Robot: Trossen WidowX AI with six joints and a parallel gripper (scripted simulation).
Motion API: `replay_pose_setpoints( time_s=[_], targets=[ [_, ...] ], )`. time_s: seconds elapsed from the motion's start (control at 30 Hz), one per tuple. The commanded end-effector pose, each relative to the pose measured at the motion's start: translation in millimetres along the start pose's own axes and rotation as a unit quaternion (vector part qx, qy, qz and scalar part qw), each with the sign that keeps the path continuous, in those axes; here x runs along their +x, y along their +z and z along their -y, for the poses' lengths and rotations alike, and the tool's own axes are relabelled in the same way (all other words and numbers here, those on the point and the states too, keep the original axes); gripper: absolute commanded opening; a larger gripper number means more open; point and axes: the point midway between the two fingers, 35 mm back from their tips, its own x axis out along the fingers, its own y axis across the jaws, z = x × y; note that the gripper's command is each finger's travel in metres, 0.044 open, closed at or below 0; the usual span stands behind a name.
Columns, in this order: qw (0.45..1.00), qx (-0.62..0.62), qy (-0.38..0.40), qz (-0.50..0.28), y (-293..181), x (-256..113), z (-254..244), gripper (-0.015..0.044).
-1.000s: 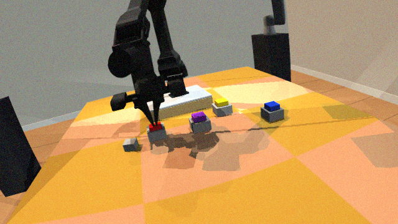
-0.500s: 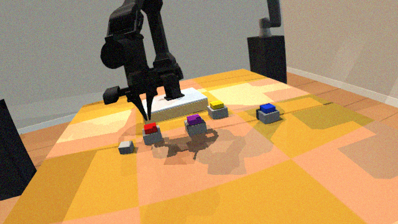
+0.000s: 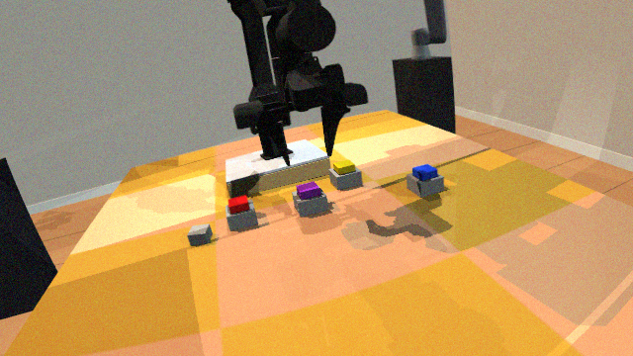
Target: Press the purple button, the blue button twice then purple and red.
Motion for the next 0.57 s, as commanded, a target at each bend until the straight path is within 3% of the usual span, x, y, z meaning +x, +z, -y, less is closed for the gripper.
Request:
replay_pose_setpoints(
  time_s=[0.0,0.27,0.53],
  targets=[
    [1.0,0.001,0.005,-0.003,-0.2,-13.2,-69.1,0.04],
    [1.0,0.001,0.009,-0.009,-35.4,-32.9,-178.7,0.04],
    [1.0,0.001,0.009,-0.01,-39.2,-34.1,-185.3,0.04]
  ],
)
